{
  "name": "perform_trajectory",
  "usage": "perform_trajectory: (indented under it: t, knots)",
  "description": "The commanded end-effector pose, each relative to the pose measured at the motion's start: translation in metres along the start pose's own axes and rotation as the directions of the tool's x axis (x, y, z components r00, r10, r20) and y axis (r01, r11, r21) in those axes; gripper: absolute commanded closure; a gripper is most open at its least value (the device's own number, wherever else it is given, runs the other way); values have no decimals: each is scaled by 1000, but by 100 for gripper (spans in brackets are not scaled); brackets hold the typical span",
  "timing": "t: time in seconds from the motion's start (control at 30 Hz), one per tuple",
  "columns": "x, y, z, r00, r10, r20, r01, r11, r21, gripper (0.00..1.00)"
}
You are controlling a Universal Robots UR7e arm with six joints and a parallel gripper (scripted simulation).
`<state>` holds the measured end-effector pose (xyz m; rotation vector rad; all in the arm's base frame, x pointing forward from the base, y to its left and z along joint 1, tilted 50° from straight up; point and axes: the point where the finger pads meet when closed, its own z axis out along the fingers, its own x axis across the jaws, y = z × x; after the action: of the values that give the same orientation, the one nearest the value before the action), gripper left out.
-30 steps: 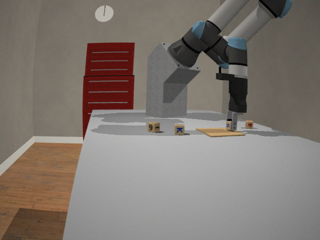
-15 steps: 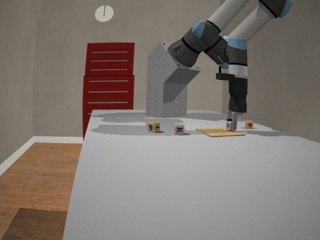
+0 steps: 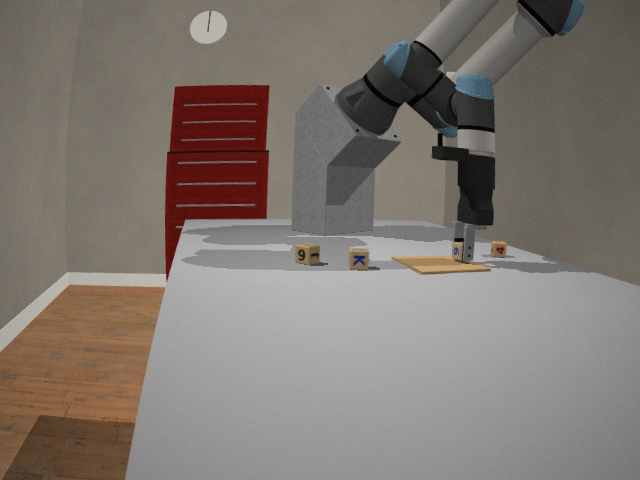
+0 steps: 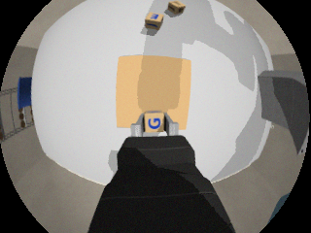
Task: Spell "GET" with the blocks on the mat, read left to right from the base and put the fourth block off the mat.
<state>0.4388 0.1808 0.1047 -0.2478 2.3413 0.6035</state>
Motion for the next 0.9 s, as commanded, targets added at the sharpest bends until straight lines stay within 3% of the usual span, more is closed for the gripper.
perform_trajectory:
  t: [0.0, 0.87]
  knots:
    - [-1, 0, 0, 1000, -2, 0, 2, 1000, 0, 43]
    - [0, 0, 5, 1000, -1, 0, 1, 1000, -1, 43]
